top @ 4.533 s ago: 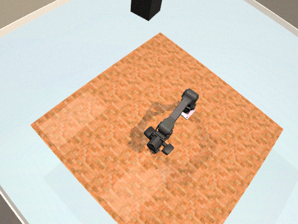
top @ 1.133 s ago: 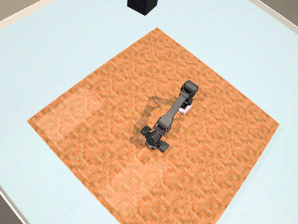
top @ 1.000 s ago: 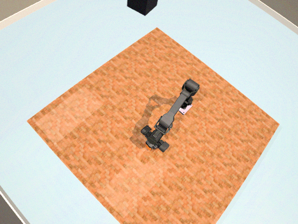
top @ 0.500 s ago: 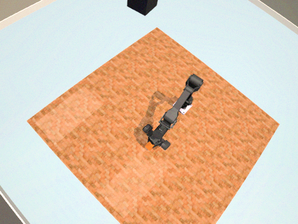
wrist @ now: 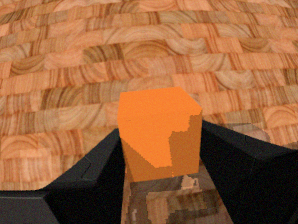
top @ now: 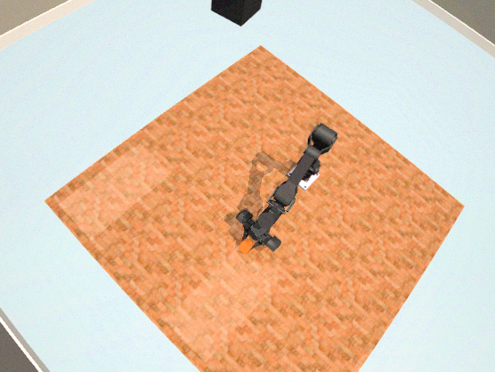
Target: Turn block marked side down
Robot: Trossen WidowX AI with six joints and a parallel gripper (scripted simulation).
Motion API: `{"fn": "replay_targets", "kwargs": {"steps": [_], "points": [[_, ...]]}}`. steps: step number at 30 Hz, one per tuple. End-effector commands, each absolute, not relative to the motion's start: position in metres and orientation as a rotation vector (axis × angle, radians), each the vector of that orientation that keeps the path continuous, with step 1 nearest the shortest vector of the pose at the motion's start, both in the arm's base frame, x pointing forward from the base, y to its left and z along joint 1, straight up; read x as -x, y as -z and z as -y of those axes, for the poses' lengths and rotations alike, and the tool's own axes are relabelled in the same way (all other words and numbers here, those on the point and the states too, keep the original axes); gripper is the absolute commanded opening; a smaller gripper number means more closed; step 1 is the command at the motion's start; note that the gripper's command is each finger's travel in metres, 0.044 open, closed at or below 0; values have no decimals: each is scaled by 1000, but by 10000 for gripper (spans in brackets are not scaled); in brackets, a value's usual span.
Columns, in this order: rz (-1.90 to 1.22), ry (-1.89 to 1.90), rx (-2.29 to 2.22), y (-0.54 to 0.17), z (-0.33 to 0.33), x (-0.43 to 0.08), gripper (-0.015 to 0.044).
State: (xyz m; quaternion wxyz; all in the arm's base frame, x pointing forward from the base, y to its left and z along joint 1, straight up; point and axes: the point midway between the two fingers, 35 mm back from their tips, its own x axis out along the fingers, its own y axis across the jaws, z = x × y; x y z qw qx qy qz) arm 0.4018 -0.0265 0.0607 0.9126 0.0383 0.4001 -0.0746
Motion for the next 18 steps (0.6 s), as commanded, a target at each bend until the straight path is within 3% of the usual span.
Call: {"fn": "replay_targets", "kwargs": {"steps": [1, 18], "points": [[-769, 157, -67, -52, 27, -401, 0], [-499, 165, -48, -46, 26, -387, 0]]}}
